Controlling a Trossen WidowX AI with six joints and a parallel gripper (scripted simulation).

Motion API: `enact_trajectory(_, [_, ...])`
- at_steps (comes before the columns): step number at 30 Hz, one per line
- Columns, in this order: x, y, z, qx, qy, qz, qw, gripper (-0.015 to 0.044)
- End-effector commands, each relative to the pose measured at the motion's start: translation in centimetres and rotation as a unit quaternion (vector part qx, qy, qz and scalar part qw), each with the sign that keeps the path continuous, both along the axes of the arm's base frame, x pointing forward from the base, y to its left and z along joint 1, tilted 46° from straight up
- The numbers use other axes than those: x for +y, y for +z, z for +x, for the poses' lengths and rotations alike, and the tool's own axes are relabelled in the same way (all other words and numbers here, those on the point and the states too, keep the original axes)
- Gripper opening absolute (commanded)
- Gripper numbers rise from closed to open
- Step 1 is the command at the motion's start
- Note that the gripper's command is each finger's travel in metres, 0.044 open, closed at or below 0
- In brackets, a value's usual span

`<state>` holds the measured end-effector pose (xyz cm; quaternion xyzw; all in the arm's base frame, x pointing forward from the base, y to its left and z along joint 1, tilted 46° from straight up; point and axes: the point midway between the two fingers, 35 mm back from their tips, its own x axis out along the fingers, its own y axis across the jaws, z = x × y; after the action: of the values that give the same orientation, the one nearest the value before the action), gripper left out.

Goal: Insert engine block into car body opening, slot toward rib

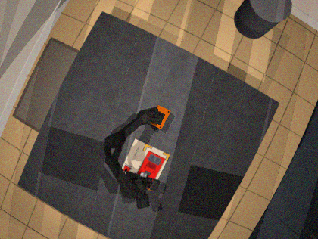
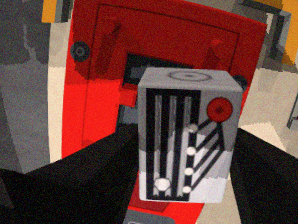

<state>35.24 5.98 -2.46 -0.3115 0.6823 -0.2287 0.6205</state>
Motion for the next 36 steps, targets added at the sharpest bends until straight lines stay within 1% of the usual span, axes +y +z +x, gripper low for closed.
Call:
enact_trajectory(1, [0.53, -0.87, -0.32, -0.039, -0.037, 0.001, 0.999, 0.0])
enact_trajectory(5, [0.75, -1.48, -0.52, -0.067, -0.065, -0.001, 0.996, 0.0])
enact_trajectory(11, [0.76, -1.45, -0.5, -0.085, -0.084, -0.002, 0.993, 0.0157])
enact_trajectory(22, [0.75, -1.48, -0.54, -0.068, -0.066, -0.001, 0.996, 0.0159])
enact_trajectory(36, [0.95, -1.54, -0.54, -0.07, -0.069, -0.001, 0.995, 0.0159])
